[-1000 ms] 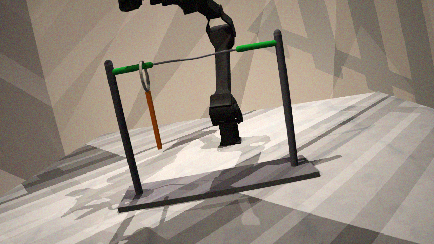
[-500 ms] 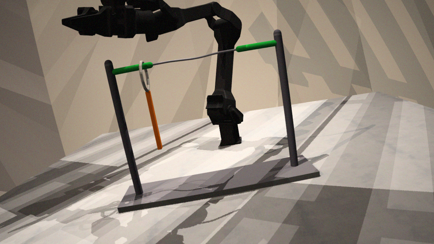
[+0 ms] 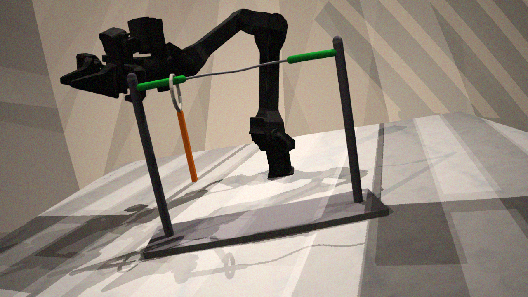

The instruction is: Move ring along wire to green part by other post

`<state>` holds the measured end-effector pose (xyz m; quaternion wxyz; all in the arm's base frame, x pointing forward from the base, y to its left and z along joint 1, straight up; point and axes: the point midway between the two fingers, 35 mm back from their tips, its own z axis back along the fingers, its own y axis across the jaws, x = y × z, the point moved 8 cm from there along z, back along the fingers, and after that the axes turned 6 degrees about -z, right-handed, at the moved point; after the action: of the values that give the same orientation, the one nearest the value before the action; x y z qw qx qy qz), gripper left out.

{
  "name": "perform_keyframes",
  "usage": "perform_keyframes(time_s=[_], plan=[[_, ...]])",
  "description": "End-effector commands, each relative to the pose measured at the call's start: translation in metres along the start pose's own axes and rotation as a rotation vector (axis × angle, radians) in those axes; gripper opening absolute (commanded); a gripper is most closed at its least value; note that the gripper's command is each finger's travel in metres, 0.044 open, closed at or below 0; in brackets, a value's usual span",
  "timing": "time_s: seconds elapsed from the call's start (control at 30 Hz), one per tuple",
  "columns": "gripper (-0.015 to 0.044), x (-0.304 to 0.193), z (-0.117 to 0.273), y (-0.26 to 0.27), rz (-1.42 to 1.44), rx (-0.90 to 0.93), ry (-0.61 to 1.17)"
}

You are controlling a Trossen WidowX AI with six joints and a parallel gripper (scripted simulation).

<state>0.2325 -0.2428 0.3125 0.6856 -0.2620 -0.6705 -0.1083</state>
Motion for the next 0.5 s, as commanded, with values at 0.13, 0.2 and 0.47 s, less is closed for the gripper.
perform_keyframes(time_s=[0.13, 0.2, 0.47], plan=[[0.016, -0.09, 0.019, 0.012, -0.051, 0.207, 0.066], [0.016, -0.108, 0.028, 0.017, -0.068, 0.259, 0.073], [0.016, -0.168, 0.078, 0.042, -0.156, 0.463, 0.09]])
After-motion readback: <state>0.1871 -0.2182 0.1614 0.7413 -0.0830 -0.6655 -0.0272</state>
